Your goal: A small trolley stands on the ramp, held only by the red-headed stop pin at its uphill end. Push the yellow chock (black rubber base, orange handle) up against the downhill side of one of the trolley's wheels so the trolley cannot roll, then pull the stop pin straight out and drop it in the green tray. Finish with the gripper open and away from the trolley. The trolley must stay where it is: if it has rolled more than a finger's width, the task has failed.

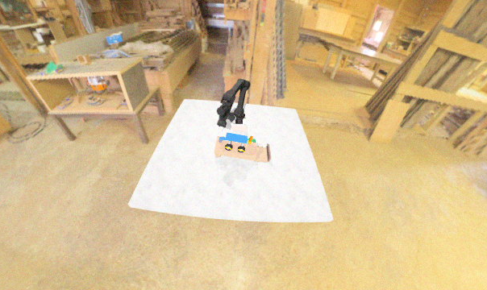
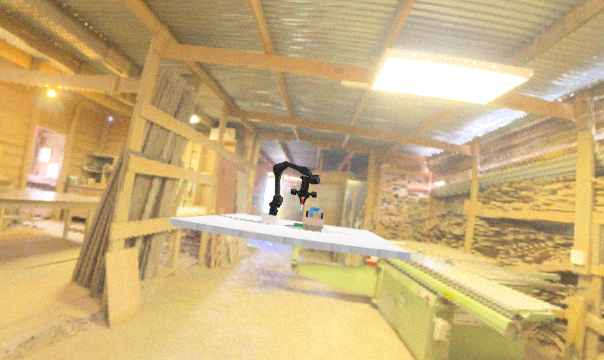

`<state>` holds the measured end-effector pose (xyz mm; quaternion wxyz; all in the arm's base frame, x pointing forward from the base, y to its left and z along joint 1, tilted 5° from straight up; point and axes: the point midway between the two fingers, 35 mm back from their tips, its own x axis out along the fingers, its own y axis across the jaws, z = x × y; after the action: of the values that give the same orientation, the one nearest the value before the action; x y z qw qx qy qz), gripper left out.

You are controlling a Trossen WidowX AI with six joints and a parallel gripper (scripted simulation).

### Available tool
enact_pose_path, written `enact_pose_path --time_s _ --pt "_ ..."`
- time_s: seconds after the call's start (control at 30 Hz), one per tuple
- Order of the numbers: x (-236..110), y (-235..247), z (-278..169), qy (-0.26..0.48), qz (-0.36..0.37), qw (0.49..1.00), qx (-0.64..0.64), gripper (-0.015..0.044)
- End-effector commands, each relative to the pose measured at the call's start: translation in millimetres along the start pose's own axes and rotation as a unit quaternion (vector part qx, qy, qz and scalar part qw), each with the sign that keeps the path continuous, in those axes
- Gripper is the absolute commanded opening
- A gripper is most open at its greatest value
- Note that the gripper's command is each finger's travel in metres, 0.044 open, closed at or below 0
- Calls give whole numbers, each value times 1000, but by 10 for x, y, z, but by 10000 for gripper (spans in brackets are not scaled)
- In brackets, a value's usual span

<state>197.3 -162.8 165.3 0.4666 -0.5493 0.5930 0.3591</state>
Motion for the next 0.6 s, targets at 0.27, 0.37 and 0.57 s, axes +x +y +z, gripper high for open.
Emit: enact_pose_path --time_s 0.27,0.37,0.57 --pt "-38 82 143 0 -5 1000 0 0" --pt "-40 79 253 0 -5 1000 0 0" --pt "-46 73 457 -1 -5 1000 0 0"
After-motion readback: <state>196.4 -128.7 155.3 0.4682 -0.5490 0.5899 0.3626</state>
